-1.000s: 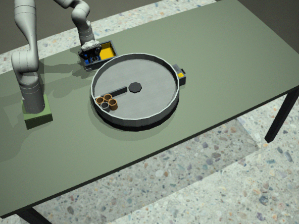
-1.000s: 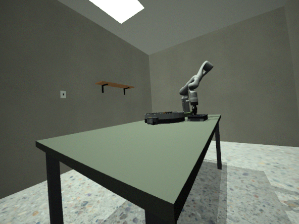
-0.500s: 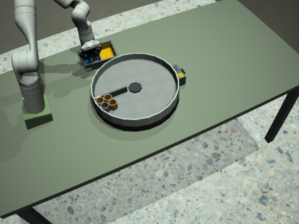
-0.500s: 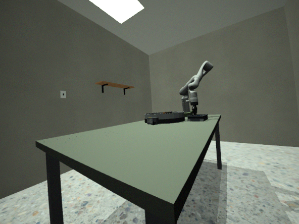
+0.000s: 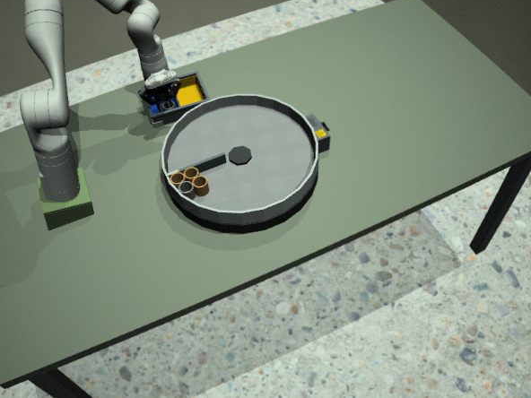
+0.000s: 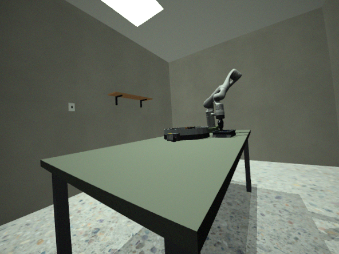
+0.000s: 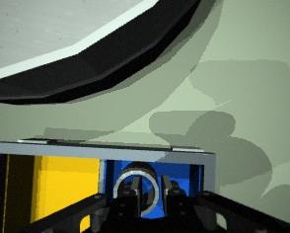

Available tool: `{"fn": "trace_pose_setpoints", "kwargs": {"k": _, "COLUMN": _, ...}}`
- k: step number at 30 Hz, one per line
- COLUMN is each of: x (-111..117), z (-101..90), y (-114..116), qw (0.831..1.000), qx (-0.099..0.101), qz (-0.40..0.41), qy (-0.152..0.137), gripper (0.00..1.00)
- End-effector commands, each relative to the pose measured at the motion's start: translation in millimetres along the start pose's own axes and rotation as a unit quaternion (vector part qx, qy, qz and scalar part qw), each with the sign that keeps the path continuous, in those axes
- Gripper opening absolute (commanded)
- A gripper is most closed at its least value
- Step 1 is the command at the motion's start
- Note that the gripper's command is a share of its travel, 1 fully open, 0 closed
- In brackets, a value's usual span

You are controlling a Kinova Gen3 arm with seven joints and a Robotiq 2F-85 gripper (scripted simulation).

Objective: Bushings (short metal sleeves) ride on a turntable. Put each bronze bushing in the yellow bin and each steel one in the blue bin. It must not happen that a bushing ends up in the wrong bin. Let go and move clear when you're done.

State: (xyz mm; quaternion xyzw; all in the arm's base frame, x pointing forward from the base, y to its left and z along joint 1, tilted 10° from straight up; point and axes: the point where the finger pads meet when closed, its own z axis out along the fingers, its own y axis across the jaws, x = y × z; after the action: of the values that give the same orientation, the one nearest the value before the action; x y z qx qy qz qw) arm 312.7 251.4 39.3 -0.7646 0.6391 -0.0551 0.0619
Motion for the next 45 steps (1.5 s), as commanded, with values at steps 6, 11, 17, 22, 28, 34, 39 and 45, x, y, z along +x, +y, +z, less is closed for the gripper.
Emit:
{"fn": "trace_pose_setpoints", "kwargs": {"k": 6, "x": -0.3, "z": -2.3, "y": -0.3, "qw": 1.0, "qx": 0.0, "qz": 0.0, "qy": -0.001, "gripper": 0.19}}
{"fn": "trace_pose_setpoints", "kwargs": {"k": 11, "x": -0.4, "z": -3.5, "y": -0.3, "qw": 1.0, "qx": 0.0, "qz": 0.0, "qy": -0.001, "gripper": 0.19}}
{"fn": "trace_pose_setpoints", "kwargs": {"k": 17, "x": -0.4, "z": -6.5, "y": -0.3, "qw": 1.0, "qx": 0.0, "qz": 0.0, "qy": -0.001, "gripper": 0.19}}
{"fn": "trace_pose_setpoints", "kwargs": {"k": 22, "x": -0.4, "z": -6.5, "y": -0.3, "qw": 1.0, "qx": 0.0, "qz": 0.0, "qy": -0.001, "gripper": 0.19}}
{"fn": "trace_pose_setpoints", "kwargs": {"k": 28, "x": -0.3, "z": -9.4, "y": -0.3, "qw": 1.0, "qx": 0.0, "qz": 0.0, "qy": -0.001, "gripper": 0.19}}
{"fn": "trace_pose_setpoints", "kwargs": {"k": 34, "x": -0.3, "z": -10.6, "y": -0.3, "qw": 1.0, "qx": 0.0, "qz": 0.0, "qy": -0.001, "gripper": 0.19}}
{"fn": "trace_pose_setpoints", "kwargs": {"k": 39, "x": -0.4, "z": -12.5, "y": -0.3, "qw": 1.0, "qx": 0.0, "qz": 0.0, "qy": -0.001, "gripper": 0.19}}
{"fn": "trace_pose_setpoints", "kwargs": {"k": 45, "x": -0.4, "z": -12.5, "y": -0.3, "qw": 1.0, "qx": 0.0, "qz": 0.0, "qy": -0.001, "gripper": 0.19}}
